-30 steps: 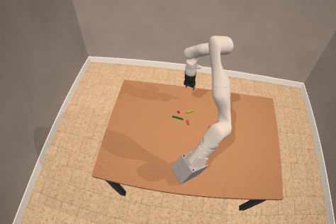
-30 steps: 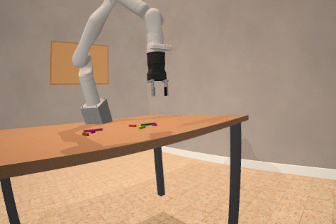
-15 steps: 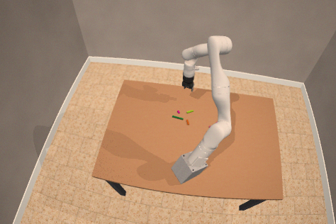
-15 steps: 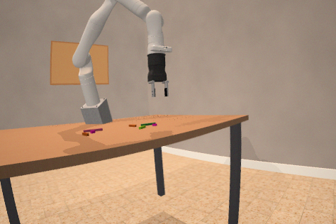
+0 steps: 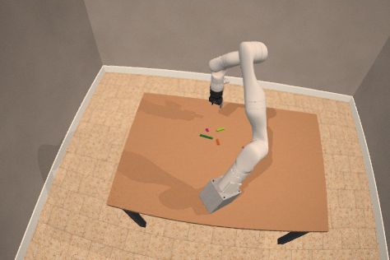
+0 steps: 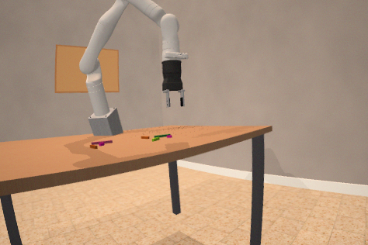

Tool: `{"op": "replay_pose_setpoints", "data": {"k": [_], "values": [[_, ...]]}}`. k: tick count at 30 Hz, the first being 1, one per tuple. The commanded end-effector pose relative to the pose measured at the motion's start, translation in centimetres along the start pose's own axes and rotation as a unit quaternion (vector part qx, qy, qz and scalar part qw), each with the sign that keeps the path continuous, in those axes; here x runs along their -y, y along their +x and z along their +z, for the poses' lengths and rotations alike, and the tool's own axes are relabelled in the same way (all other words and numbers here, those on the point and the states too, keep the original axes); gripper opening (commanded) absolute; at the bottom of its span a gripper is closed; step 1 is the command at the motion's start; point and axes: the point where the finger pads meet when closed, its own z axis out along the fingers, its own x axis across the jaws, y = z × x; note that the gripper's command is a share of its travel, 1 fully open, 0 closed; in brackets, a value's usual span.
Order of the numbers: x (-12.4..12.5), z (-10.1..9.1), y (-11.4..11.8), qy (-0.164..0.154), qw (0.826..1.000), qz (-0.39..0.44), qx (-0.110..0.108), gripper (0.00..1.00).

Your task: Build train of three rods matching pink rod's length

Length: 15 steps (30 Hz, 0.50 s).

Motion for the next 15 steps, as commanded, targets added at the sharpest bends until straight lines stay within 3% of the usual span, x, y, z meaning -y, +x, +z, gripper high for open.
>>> {"op": "replay_pose_setpoints", "data": {"k": [1,15], "values": [[0.0,-0.1,-0.1,0.001,1.000,-0.001,0.001,1.00],[-1.6,0.3,-0.6,0.000,1.000,0.018,0.002,1.00]]}}
